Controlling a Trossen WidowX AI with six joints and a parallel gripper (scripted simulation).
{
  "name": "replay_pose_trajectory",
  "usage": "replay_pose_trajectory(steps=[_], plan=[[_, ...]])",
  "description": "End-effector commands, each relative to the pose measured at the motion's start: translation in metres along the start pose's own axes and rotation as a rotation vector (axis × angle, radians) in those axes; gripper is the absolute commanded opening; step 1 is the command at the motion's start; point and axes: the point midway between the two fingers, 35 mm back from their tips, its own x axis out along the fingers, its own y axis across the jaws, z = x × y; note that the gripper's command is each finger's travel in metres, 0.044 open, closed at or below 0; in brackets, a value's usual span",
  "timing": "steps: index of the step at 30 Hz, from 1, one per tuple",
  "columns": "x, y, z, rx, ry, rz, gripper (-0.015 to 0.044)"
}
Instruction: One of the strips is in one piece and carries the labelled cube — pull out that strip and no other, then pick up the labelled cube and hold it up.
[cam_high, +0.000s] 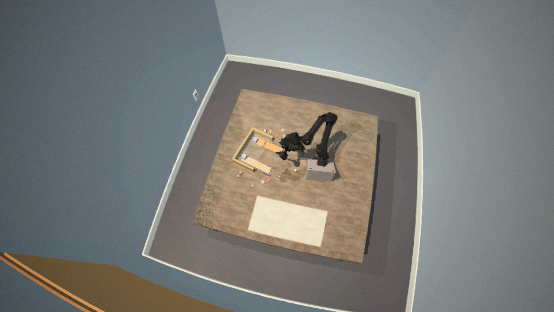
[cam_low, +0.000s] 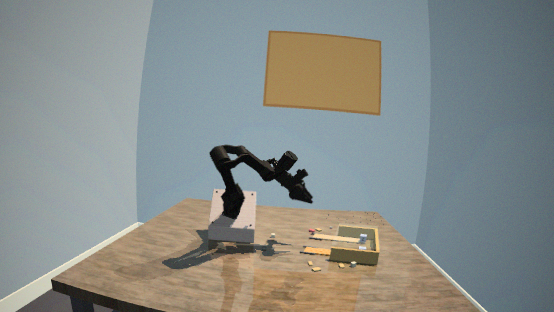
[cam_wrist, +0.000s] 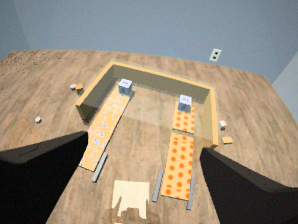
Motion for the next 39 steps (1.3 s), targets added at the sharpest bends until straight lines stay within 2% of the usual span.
replay_pose_trajectory(steps=[1,3,6,18,31,39], plan=[[-0.001,0.001,-0.004,-0.021,0.008,-0.004,0.04],[-0.001,0.001,-0.004,-0.021,0.008,-0.004,0.04],[0.008,0.008,0.0,-0.015,0.049,0.011,0.0321],[0.078,0.063,0.009,0.062,0.437,0.052,0.0006],[0.129,0.106,-0.042,0.168,0.928,-0.093,0.0],[0.13,0.108,-0.046,0.173,0.954,-0.108,0.0]])
